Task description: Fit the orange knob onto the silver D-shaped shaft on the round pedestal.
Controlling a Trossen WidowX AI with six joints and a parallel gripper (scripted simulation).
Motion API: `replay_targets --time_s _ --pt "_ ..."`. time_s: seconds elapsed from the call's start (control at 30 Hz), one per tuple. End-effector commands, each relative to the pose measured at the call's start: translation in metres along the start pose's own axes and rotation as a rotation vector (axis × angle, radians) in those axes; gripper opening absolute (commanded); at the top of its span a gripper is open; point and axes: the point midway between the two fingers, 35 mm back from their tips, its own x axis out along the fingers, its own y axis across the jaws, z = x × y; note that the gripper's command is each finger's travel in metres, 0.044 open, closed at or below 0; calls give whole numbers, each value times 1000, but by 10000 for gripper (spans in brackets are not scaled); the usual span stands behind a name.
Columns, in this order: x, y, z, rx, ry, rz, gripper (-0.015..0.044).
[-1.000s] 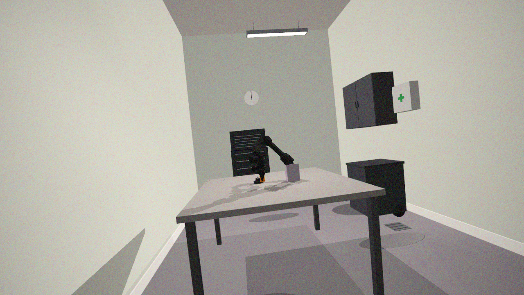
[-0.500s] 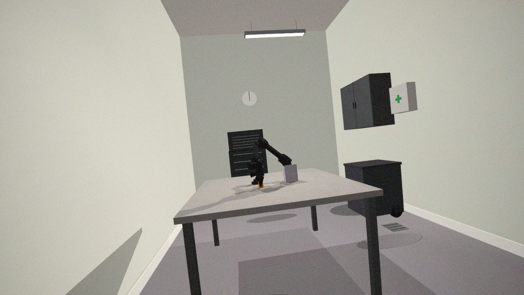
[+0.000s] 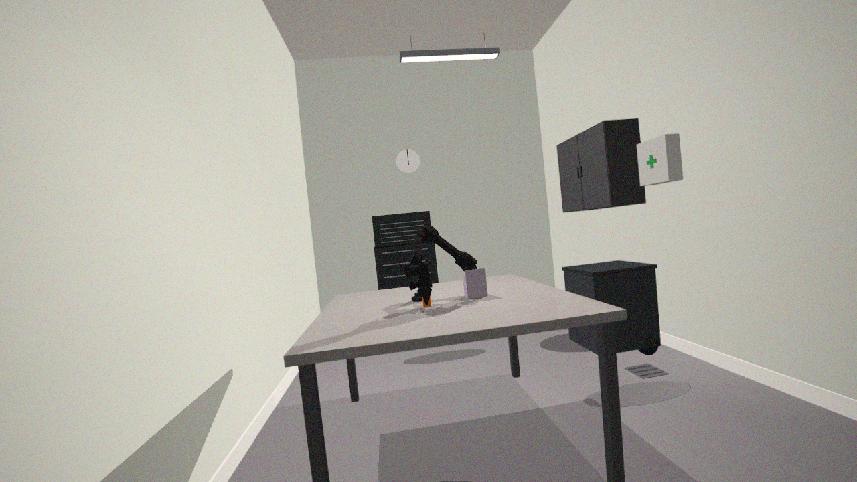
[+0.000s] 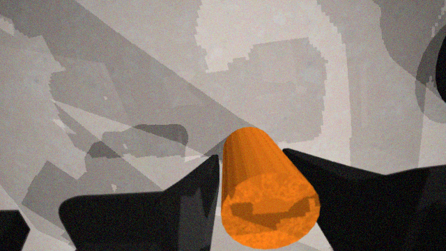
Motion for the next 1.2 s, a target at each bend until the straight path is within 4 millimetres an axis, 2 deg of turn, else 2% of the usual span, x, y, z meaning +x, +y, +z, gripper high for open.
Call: replay_targets --time_s 0.0,0.2,0.23,0.3,0.4,0.47,0.7,0.8,1.17 --pt "0 0 0 0 1 0 240" --pt "0 0 0 0 1 0 240" --pt "-3 0 0 0 1 0 266" --pt "-23 2 2 -2 -1 3 319" --pt "-71 2 0 -6 -4 3 398" --pt "-81 1 -1 -7 -5 2 440" --pt "-80 1 0 -7 -5 2 440" --pt "-67 1 0 -7 -5 2 440" --pt "-53 1 1 -8 -5 3 440"
